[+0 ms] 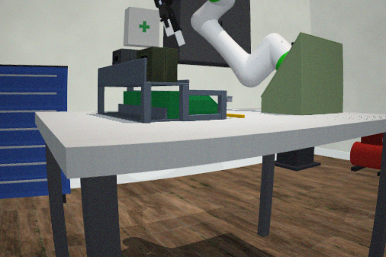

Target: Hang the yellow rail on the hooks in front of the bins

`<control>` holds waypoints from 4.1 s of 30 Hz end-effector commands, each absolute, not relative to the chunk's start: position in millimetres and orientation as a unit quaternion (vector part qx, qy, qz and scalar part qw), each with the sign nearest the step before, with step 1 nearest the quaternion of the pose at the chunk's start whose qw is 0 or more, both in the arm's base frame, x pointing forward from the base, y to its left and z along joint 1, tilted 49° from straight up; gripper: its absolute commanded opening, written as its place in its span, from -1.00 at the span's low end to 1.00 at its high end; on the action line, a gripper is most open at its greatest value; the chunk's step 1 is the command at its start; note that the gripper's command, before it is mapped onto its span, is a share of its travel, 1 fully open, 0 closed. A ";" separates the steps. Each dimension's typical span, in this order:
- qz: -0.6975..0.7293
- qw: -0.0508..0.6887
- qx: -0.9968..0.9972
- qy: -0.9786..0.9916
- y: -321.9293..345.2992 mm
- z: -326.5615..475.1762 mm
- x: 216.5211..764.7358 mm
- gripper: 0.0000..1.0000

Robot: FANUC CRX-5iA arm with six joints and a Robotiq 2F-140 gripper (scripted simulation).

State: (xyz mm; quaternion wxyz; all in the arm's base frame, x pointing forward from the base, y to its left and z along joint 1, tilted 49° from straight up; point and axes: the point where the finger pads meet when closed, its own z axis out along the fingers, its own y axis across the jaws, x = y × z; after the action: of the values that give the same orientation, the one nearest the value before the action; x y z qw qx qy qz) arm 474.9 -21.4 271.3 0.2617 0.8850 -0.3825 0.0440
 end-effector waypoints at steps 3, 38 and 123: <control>0.015 0.226 0.916 -0.331 -20.5 266.0 475.7 1.00; -0.024 0.112 0.978 -0.174 -12.6 260.8 483.5 1.00; 0.082 0.079 0.980 -0.163 -20.5 176.5 478.5 1.00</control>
State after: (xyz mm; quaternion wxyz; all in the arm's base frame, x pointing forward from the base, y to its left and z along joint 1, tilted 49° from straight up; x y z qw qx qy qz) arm 485.9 -13.4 210.7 0.0495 0.9921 -0.1035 0.0502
